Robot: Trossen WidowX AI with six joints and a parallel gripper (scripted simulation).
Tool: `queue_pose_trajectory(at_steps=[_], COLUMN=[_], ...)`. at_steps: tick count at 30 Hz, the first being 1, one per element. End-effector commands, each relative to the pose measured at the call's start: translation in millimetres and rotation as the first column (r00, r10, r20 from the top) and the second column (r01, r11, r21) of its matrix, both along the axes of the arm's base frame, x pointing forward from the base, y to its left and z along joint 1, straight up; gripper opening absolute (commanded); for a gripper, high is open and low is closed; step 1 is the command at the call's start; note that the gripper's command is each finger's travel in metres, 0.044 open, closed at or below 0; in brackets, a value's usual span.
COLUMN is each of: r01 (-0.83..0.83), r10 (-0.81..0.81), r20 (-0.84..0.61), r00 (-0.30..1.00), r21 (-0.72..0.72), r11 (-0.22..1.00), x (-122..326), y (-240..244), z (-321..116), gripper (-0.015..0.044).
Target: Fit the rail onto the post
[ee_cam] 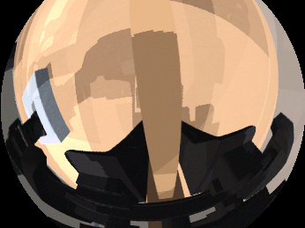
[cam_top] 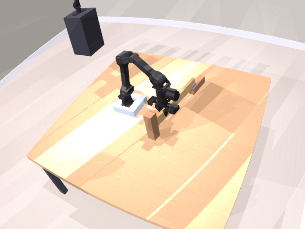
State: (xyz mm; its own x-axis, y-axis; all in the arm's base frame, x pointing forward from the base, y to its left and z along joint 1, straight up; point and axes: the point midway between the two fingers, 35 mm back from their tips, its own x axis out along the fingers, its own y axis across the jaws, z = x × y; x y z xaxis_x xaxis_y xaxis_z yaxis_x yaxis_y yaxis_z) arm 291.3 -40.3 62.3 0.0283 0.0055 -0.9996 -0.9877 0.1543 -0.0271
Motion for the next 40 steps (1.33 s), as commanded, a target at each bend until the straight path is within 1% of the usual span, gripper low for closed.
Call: queue_pose_trajectory(at_steps=[1,16,21,24,26,40], r01=[0.0,0.0,0.0,-0.001,-0.001,-0.001], r10=[0.0,0.0,0.0,0.001,0.001,0.001], r20=[0.0,0.0,0.0,0.002,0.002,0.002], r00=[1.0,1.0,1.0,1.0,1.0,1.0], r21=[0.0,0.0,0.0,-0.001,-0.001,-0.001], r11=[1.0,1.0,1.0,1.0,1.0,1.0], x=[0,0,0,4,4,4], y=[0,0,2,23,30,30], z=[0,0,2,24,30,30], gripper=[0.0053,0.044,0.044,0.044,0.044,0.044])
